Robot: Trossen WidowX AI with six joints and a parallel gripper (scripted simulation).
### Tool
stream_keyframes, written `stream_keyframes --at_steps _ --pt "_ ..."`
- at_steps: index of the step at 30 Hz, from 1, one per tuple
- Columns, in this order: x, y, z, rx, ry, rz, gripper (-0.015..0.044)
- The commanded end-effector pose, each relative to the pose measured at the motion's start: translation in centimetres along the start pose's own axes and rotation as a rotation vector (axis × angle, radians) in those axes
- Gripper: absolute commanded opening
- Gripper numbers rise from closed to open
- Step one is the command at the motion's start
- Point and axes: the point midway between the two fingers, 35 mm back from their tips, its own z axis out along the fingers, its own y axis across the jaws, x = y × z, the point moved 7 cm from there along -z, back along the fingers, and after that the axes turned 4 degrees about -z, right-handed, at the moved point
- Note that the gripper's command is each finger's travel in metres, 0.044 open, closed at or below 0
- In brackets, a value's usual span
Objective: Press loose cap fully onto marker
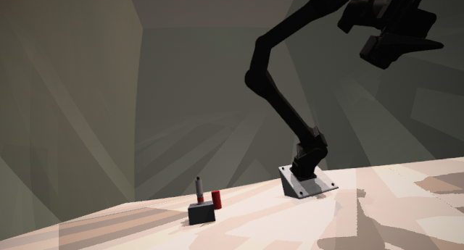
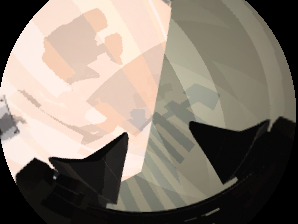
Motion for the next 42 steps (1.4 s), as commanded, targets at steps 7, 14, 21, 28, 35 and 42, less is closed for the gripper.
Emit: stream_keyframes --at_steps 7,14,21,28,35,42 --pt "-0.9 0.8 3.6 -0.177 0.106 -0.063 0.0237" --pt "-0.6 3.1 8.8 -0.423 0.152 -0.059 0.0237" --pt "1.6 6.3 13.1 -0.652 0.189 -0.005 0.0237" --pt "6.4 11.8 16.8 -0.924 0.238 0.125 0.0237" --pt "12.2 18.7 17.6 -1.157 0.263 0.353 0.0237" --pt "17.9 26.2 15.0 -1.313 0.353 0.634 0.0237"
